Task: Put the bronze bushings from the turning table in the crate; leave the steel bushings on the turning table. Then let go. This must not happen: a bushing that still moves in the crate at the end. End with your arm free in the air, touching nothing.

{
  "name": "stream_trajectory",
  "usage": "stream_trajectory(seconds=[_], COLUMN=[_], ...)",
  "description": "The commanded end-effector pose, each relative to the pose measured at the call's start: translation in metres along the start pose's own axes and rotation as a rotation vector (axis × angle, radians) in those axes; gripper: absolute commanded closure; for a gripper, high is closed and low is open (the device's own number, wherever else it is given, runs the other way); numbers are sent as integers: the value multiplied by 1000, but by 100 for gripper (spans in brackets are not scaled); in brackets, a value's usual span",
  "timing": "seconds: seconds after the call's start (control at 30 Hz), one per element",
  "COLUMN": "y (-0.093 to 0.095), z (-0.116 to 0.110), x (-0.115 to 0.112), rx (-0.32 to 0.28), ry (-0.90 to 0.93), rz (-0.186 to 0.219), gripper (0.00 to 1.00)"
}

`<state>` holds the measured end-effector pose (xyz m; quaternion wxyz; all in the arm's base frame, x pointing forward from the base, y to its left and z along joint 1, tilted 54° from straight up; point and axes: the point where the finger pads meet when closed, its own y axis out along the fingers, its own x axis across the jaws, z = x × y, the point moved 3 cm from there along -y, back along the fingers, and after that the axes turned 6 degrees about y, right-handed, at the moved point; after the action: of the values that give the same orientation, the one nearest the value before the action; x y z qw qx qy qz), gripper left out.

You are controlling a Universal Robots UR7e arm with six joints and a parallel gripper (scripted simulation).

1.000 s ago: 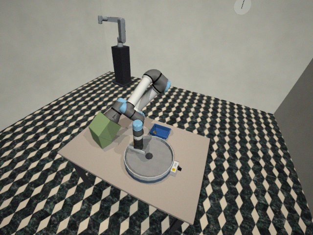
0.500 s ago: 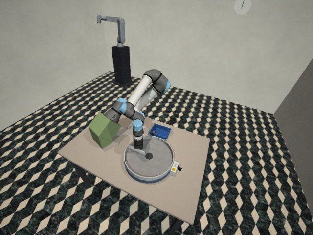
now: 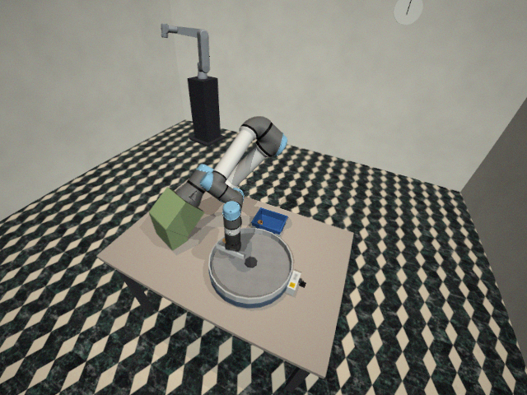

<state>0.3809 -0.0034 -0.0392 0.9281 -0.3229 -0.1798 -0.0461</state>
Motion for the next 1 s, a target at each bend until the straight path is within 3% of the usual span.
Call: stream_trajectory(seconds=[0.0,0.97], y=[0,0], z=[0,0], x=[0,4], rx=[-1,-2], ry=[0,0], rz=[-1,-1], gripper=[100,100])
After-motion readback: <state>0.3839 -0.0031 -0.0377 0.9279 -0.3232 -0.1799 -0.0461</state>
